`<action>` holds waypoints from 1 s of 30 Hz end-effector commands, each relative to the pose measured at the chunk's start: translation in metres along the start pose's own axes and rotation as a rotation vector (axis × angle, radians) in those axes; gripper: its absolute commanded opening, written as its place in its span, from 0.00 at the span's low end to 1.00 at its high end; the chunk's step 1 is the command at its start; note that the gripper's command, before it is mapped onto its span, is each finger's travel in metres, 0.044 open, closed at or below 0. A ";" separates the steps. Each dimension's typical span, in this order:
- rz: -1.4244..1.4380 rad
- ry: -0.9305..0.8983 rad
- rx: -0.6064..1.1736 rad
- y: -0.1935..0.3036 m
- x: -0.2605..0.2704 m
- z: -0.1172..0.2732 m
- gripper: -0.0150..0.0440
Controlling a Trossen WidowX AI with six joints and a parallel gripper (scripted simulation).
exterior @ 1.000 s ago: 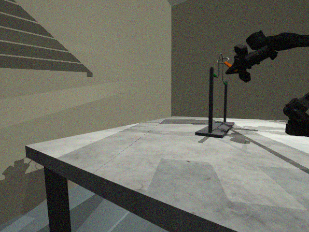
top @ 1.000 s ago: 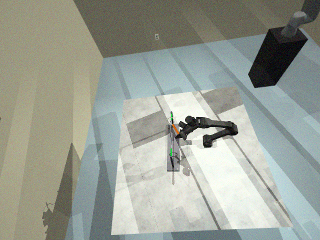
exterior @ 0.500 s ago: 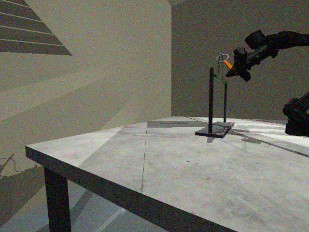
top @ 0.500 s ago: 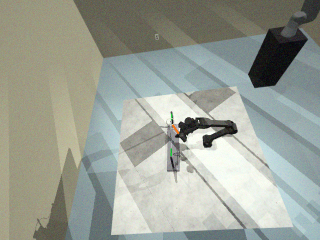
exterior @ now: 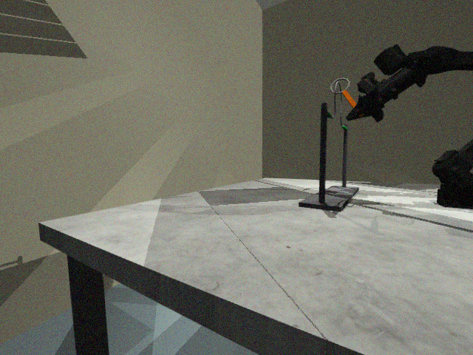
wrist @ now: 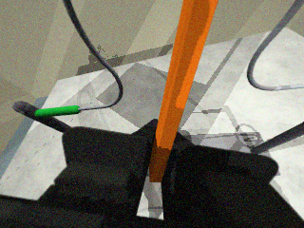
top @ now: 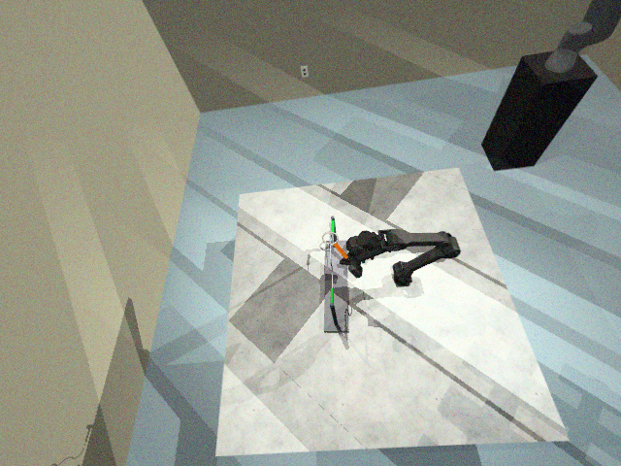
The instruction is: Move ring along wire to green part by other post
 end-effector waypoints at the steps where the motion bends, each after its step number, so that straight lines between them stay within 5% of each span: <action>1: 0.050 0.037 0.003 0.001 -0.003 -0.001 0.00; 30: 0.430 0.300 0.013 0.001 -0.026 0.000 0.00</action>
Point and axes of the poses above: the point midway between the two fingers, 35 mm back from their tips, its own z axis back along the fingers, its own x axis across the jaws, y = z × x, the point moved 1 cm from there along z, back along the fingers, and after that the axes turned 14 degrees about z, right-handed, at the moved point
